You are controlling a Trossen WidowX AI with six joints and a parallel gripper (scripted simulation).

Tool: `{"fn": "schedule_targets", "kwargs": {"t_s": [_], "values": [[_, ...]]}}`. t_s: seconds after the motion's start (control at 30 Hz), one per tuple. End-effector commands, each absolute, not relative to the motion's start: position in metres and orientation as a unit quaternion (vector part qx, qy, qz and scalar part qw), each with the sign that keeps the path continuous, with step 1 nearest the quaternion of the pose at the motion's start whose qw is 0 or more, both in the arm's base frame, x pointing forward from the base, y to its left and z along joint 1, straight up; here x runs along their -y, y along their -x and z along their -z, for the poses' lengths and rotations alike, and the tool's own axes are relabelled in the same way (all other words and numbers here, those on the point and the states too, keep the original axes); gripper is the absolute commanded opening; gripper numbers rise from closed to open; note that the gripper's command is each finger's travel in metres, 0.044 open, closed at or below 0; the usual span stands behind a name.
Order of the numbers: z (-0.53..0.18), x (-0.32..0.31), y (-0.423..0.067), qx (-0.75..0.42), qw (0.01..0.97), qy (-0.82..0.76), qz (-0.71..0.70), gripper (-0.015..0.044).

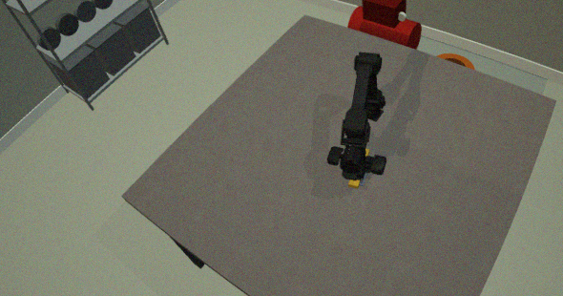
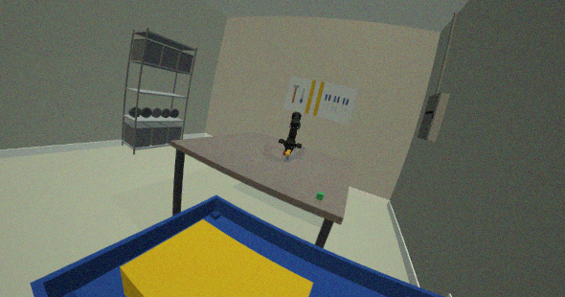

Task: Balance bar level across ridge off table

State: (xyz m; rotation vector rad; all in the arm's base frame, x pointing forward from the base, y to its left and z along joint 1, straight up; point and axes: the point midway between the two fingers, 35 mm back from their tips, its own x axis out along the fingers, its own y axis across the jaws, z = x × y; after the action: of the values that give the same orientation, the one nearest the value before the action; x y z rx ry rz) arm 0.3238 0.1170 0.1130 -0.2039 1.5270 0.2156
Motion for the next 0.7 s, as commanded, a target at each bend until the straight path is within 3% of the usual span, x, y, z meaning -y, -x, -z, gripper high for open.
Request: {"fn": "schedule_targets", "kwargs": {"t_s": [0.0, 0.67], "values": [[-0.1109, -0.117, -0.324, -0.69, 0.712, 0.091, -0.096, 0.0], [-0.1133, -0.1171, -0.3243, -0.688, 0.713, 0.092, -0.097, 0.0]]}}
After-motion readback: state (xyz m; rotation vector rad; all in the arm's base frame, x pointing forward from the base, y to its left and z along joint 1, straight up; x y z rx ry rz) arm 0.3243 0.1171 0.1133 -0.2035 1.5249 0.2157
